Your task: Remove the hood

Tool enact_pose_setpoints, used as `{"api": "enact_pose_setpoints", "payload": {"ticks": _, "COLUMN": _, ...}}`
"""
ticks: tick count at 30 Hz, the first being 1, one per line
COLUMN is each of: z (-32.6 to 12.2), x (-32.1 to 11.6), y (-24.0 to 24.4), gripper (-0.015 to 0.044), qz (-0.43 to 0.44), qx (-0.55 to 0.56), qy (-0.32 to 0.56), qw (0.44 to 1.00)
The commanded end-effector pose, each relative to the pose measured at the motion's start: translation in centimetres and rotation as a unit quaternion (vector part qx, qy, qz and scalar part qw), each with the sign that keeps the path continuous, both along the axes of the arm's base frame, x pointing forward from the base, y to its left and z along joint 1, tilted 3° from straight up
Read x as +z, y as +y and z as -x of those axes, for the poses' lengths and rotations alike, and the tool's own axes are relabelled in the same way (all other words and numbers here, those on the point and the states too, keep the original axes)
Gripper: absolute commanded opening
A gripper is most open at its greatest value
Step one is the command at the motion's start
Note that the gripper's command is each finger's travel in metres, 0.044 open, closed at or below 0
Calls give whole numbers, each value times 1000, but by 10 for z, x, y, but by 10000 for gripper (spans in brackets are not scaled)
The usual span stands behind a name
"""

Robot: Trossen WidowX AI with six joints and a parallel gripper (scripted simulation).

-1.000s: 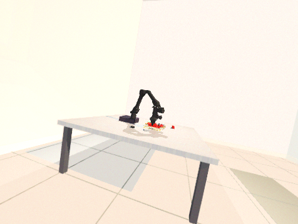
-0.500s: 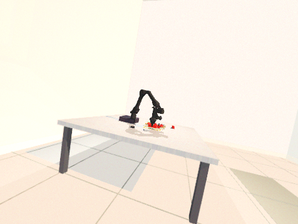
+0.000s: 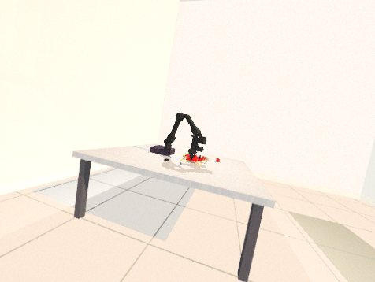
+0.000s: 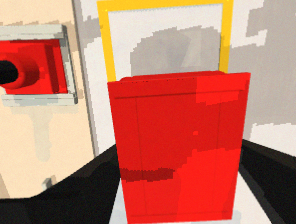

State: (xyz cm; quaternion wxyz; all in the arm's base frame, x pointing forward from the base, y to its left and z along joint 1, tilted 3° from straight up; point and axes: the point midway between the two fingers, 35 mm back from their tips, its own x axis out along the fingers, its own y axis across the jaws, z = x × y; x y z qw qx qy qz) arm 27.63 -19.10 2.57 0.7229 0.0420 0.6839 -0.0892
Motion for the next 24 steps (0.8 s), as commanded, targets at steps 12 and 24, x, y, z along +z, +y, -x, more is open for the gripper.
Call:
{"api": "enact_pose_setpoints", "payload": {"ticks": 12, "z": 0, "x": -9, "y": 1, "gripper": 0, "qz": -3, "qx": 3, "qy": 0, "qw": 1000}}
{"api": "enact_pose_setpoints", "payload": {"ticks": 24, "z": 0, "x": -11, "y": -1, "gripper": 52, "qz": 0, "qx": 0, "qy": 0, "qw": 1000}}
